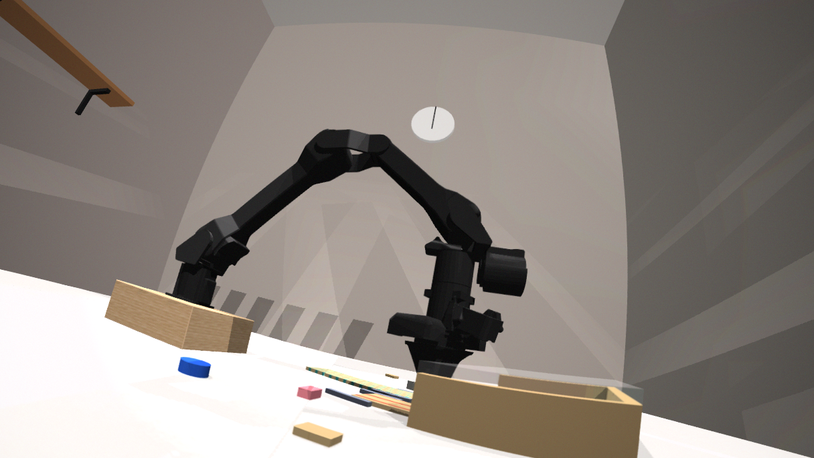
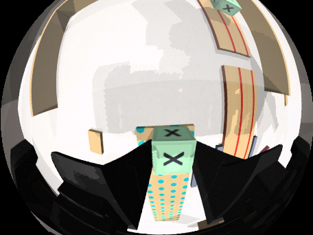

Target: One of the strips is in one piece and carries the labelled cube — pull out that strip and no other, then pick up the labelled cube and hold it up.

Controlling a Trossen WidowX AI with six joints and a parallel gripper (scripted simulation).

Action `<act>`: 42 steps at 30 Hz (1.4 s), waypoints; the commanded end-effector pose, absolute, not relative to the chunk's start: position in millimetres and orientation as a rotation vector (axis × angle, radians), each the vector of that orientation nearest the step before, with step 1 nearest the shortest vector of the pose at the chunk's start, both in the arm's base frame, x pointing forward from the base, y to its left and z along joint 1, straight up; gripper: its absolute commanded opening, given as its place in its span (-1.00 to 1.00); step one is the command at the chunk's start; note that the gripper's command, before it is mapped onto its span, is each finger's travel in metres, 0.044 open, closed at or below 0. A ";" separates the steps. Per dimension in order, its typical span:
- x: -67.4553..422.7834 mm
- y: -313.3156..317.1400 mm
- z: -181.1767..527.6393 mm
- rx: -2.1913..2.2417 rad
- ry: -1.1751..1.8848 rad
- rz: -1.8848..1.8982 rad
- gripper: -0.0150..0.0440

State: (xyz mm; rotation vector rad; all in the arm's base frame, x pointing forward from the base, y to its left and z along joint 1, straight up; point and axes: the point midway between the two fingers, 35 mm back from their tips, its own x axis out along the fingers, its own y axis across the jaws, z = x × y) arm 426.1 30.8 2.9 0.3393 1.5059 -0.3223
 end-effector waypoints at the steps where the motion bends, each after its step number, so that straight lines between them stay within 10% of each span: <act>1: 420.9 30.4 6.9 0.339 1.508 -0.322 -0.49; 42: 303.4 21.7 59.9 0.335 1.519 -0.319 -0.49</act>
